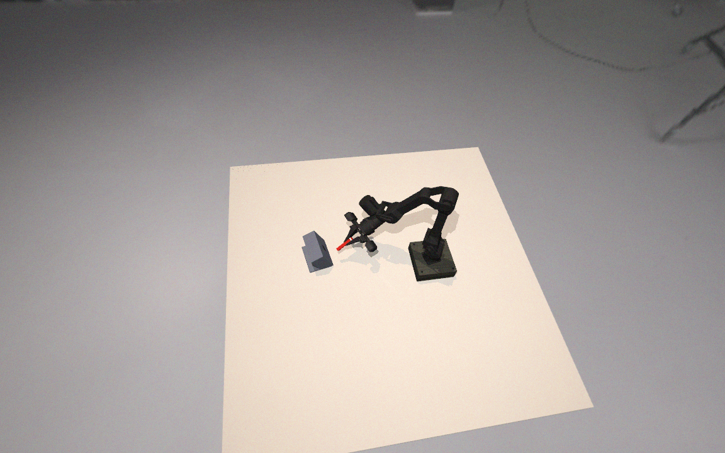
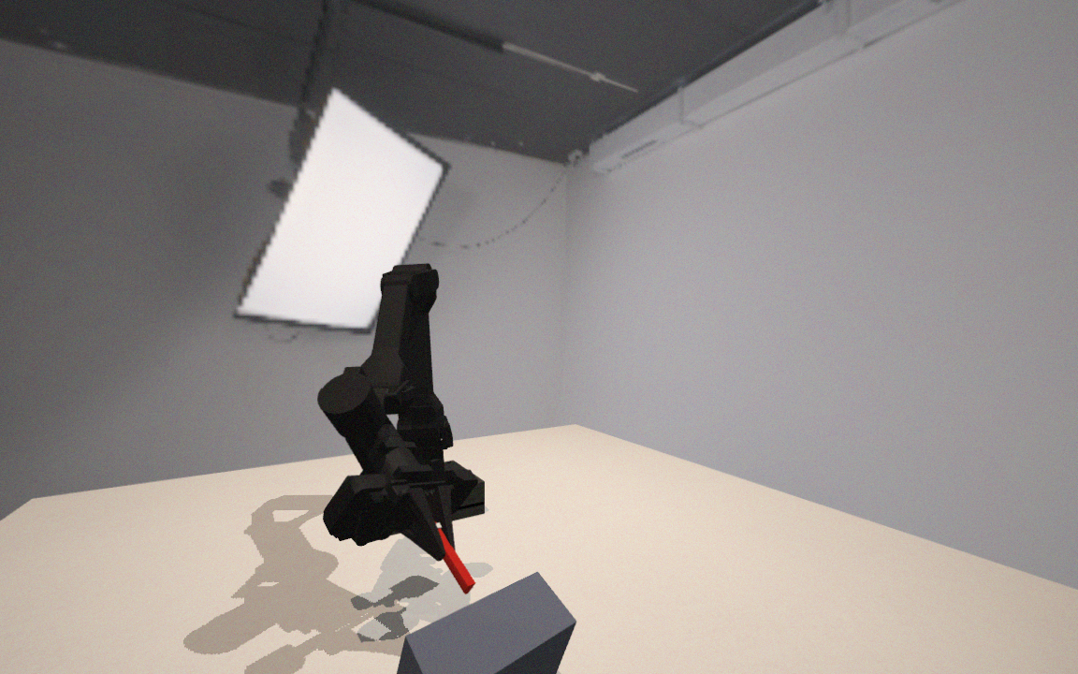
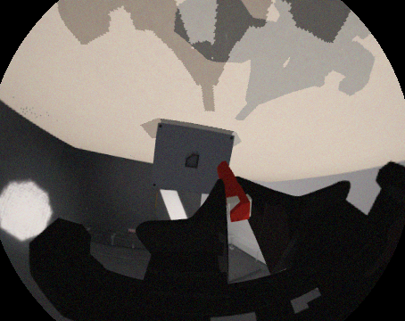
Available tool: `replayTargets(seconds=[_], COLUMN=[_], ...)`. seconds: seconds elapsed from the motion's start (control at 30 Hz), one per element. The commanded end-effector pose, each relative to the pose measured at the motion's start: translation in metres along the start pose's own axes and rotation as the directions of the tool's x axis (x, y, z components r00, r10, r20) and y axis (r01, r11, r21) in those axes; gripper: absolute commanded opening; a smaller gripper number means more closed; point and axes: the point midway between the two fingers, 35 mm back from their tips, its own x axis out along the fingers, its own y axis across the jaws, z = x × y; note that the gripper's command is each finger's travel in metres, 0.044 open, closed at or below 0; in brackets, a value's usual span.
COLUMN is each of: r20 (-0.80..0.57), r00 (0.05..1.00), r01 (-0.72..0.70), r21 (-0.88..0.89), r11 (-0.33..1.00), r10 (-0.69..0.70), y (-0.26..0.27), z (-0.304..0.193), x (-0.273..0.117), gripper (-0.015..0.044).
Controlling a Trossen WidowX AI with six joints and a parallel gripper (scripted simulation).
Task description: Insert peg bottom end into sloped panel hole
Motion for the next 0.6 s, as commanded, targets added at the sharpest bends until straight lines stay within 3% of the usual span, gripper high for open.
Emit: replayTargets(seconds=[0.0, 0.57], r20=[-0.017, -0.072], r00=[1.000, 0.994], r01=[-0.013, -0.069], r21=[0.043, 0.200], r11=[0.999, 0.977], r10=[0.014, 0.085], y=[0.000, 0.009], z=[0.003, 0.012], x=[-0.005, -0.021], gripper=[0.0000, 0.0000])
